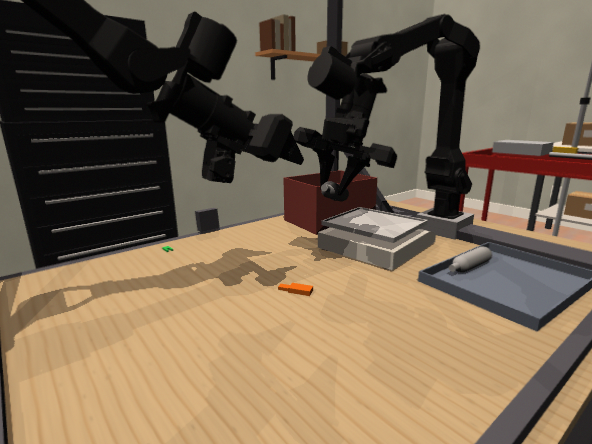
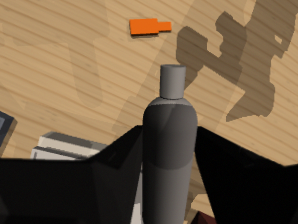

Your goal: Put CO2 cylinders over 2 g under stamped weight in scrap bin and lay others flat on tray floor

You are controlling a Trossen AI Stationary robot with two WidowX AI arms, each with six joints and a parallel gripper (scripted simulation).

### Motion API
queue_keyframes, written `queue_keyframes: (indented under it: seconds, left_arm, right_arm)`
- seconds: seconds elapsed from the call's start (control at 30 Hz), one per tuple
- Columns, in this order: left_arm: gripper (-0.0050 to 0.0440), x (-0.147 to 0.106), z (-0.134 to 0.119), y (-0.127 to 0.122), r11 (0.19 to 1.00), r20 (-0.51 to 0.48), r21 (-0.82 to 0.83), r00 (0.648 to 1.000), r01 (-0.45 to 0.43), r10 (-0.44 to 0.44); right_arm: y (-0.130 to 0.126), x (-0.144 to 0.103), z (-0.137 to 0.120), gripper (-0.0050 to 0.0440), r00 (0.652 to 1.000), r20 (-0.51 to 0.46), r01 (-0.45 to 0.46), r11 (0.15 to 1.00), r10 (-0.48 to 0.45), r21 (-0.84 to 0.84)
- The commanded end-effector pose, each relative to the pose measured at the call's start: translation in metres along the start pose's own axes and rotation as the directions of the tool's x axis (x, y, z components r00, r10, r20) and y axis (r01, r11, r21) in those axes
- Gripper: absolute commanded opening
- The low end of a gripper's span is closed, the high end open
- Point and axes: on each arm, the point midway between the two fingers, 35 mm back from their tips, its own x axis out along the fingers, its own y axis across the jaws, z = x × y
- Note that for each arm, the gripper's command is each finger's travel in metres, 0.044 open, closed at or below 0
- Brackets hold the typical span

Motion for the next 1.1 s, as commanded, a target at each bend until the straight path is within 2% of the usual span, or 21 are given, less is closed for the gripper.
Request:
queue_keyframes:
  seconds: [0.0, 0.03, 0.2, 0.37, 0.53, 0.6, 0.8, 1.07]
  left_arm:
    - [-0.005, -0.0078, 0.0082, -0.005, 0.989, 0.024, 0.144, 1.0, 0.011, -0.015]
    - [-0.005, -0.0078, 0.0082, -0.005, 0.989, 0.024, 0.144, 1.0, 0.011, -0.015]
    - [-0.005, -0.0079, 0.008, -0.0052, 0.909, 0.022, 0.417, 1.0, 0.003, -0.013]
    - [-0.005, -0.008, 0.008, -0.0052, 0.787, 0.02, 0.618, 1.0, -0.003, -0.012]
    - [-0.005, -0.0081, 0.0079, -0.0053, 0.619, 0.018, 0.785, 1.0, -0.008, -0.011]
    - [-0.005, -0.0081, 0.0079, -0.0053, 0.619, 0.018, 0.785, 1.0, -0.008, -0.011]
    - [-0.005, -0.0076, 0.0077, -0.0047, 0.329, 0.015, 0.944, 1.0, -0.012, -0.006]
    - [-0.005, -0.0067, 0.007, -0.0036, -0.043, 0.009, 0.999, 1.0, -0.009, 0.002]
  right_arm:
    - [-0.0002, -0.0044, -0.0112, 0.044, 1.0, -0.028, 0.0, 1.0, 0.0, 0.003]
    - [-0.0002, -0.0044, -0.0112, 0.044, 1.0, -0.028, 0.0, 1.0, 0.0, 0.003]
    - [-0.0002, -0.0044, -0.0112, 0.044, 1.0, -0.028, 0.0, 1.0, 0.0, 0.003]
    - [-0.0002, -0.0044, -0.0112, 0.044, 1.0, -0.028, 0.0, 1.0, 0.0, 0.003]
    - [-0.0002, -0.0044, -0.0112, 0.044, 1.0, -0.028, 0.0, 1.0, 0.0, 0.003]
    - [-0.0002, -0.0044, -0.0112, 0.044, 1.0, -0.028, 0.0, 1.0, 0.0, 0.003]
    - [-0.0002, -0.0044, -0.0112, 0.044, 1.0, -0.028, 0.0, 1.0, 0.0, 0.003]
    - [-0.0002, -0.0044, -0.0112, 0.044, 1.0, -0.028, 0.0, 1.0, 0.0, 0.003]
